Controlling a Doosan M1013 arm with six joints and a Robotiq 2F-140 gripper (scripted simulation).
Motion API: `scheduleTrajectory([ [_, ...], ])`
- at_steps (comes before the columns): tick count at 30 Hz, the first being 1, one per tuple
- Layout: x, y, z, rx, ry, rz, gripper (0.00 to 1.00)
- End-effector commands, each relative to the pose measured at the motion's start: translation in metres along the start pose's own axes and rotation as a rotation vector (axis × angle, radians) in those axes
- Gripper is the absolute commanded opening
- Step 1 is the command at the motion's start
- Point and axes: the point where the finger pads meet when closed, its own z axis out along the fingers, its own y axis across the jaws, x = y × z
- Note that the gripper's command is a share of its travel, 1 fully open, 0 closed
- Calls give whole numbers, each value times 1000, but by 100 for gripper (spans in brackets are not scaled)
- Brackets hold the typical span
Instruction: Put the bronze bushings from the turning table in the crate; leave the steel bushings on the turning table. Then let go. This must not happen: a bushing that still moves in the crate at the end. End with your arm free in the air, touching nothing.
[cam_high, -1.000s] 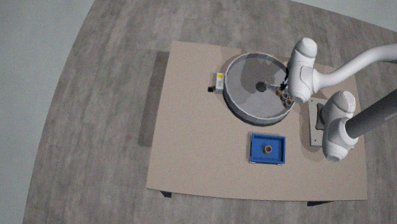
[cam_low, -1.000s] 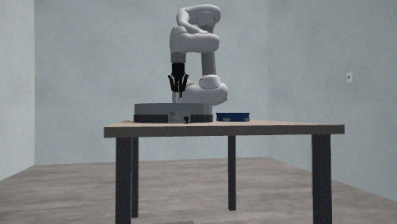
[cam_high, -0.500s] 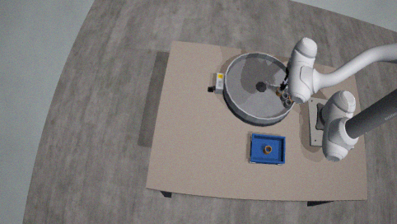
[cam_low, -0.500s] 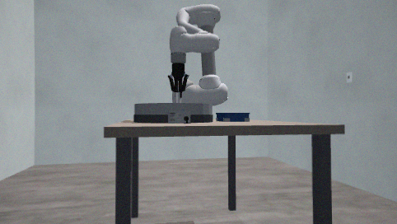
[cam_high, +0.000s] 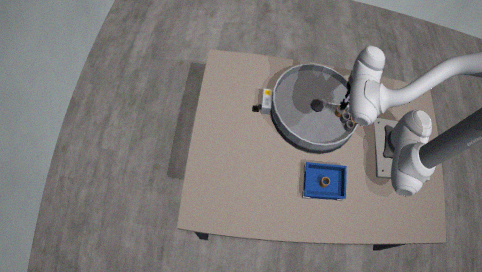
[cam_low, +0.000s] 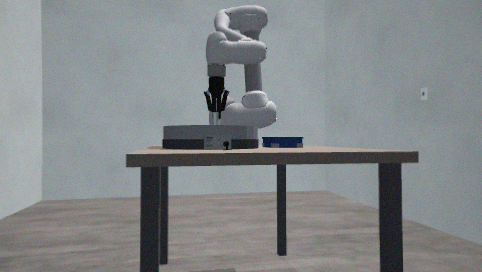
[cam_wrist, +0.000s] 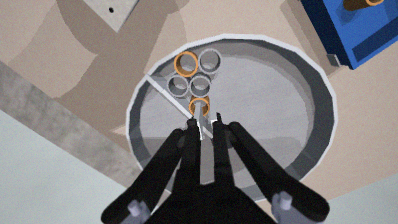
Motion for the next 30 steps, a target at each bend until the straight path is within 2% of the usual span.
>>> scheduleTrajectory([
  [1, 3, 0, 7, -3, 10, -1, 10],
  [30, 2, 0, 9, -3, 10, -1, 10],
])
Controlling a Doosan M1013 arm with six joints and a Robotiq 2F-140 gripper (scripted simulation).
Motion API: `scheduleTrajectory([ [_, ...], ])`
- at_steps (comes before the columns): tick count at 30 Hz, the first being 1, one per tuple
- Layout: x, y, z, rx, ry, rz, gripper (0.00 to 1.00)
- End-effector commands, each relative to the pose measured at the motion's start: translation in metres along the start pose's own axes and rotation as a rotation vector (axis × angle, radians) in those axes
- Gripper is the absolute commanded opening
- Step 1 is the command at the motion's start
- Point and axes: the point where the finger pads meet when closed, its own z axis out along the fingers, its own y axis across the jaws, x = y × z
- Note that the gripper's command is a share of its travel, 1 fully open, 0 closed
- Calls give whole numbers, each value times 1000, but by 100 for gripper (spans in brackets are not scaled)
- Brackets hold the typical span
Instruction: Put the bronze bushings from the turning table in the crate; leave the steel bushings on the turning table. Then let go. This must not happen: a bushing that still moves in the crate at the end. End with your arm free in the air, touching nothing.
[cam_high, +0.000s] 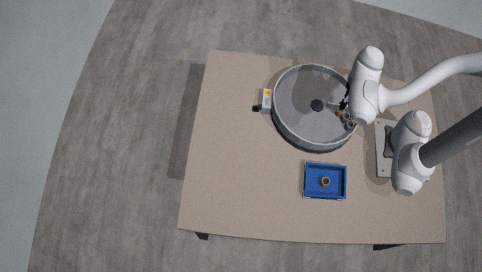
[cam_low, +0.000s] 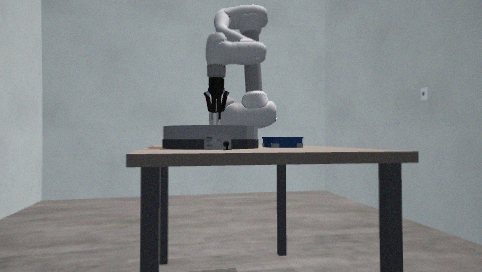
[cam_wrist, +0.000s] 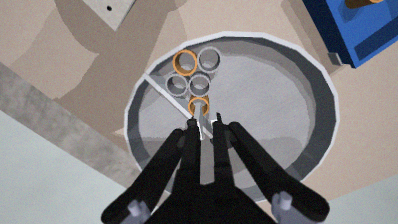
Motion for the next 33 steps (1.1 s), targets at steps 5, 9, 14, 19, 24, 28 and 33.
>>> scheduleTrajectory([
  [5, 4, 0, 5, -2, 10, -2, 10],
  [9, 4, 0, 5, -2, 10, -2, 10],
  [14, 4, 0, 6, -2, 10, -2, 10],
  [19, 4, 0, 11, -2, 10, -2, 10],
  [24, 4, 0, 12, -2, 10, -2, 10],
  [28, 4, 0, 12, -2, 10, -2, 10],
  [33, 4, 0, 12, -2, 10, -2, 10],
])
